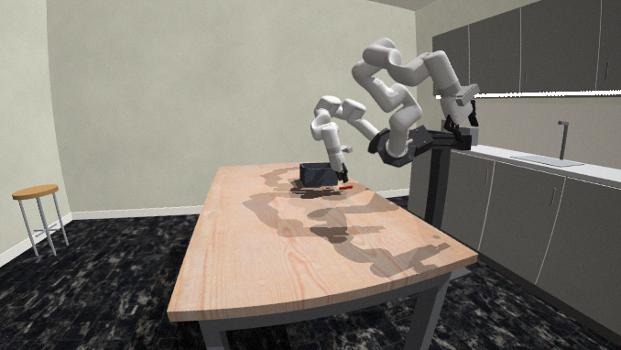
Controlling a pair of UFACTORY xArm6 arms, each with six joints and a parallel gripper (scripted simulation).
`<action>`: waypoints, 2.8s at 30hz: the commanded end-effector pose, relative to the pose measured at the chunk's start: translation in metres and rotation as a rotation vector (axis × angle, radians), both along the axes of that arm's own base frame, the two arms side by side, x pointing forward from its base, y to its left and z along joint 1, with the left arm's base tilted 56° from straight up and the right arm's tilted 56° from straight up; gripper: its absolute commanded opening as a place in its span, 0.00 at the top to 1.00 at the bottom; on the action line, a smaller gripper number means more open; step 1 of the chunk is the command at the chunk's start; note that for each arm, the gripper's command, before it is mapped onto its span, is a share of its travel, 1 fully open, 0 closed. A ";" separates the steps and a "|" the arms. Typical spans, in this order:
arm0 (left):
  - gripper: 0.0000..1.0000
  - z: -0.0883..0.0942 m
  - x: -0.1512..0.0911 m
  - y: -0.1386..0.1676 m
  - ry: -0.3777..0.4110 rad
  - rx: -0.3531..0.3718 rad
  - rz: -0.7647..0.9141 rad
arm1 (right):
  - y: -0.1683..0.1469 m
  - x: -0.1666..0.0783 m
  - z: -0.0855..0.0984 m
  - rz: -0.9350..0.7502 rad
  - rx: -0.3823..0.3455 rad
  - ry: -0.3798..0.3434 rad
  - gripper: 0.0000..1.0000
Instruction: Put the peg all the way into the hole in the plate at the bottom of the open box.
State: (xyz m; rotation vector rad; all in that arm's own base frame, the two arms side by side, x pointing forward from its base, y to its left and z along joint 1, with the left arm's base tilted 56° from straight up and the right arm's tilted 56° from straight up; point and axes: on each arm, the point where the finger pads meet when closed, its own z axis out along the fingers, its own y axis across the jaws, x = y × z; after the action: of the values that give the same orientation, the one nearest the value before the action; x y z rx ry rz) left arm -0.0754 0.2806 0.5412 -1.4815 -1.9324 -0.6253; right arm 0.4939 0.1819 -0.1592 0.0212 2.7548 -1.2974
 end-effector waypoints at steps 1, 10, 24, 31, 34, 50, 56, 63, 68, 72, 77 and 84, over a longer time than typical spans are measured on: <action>0.00 0.002 0.000 0.000 0.001 0.004 0.000 | 0.002 0.001 0.001 0.000 0.001 -0.001 0.56; 0.00 0.002 0.000 0.000 0.001 0.004 0.000 | -0.004 0.004 -0.004 0.000 0.001 -0.001 0.56; 0.00 0.002 0.000 0.000 0.001 0.004 0.000 | -0.022 0.015 -0.017 0.000 0.001 -0.001 0.56; 0.00 0.002 0.000 0.000 0.001 0.004 0.000 | -0.024 0.016 -0.020 0.000 0.001 -0.001 0.56; 0.00 0.002 0.000 0.000 0.001 0.004 0.000 | -0.025 0.016 -0.020 0.000 0.001 -0.001 0.56; 0.00 0.002 0.000 0.000 0.001 0.004 0.000 | -0.024 0.016 -0.020 0.000 0.001 -0.001 1.00; 0.00 0.002 0.000 0.000 0.001 0.004 0.000 | -0.018 0.012 -0.014 0.000 0.001 -0.001 1.00; 0.00 0.002 0.000 0.000 0.001 0.004 0.000 | 0.001 0.001 0.001 0.000 0.001 -0.001 1.00; 0.00 0.002 0.000 0.000 0.001 0.004 0.000 | 0.017 -0.008 0.013 0.000 0.001 -0.001 1.00; 0.00 0.002 0.000 0.000 0.001 0.004 0.000 | 0.030 -0.015 0.023 0.000 0.001 -0.001 1.00; 0.00 0.002 0.000 0.000 0.001 0.004 0.000 | 0.037 -0.019 0.029 0.000 0.001 -0.001 1.00; 0.00 0.002 0.000 0.000 0.001 0.004 0.000 | 0.038 -0.020 0.029 0.000 0.001 -0.001 1.00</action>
State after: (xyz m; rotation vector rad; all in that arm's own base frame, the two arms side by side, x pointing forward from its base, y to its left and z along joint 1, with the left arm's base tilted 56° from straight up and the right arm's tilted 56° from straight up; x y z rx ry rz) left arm -0.0754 0.2806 0.5412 -1.4815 -1.9324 -0.6253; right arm 0.4739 0.2166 -0.1318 0.0239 2.7563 -1.3012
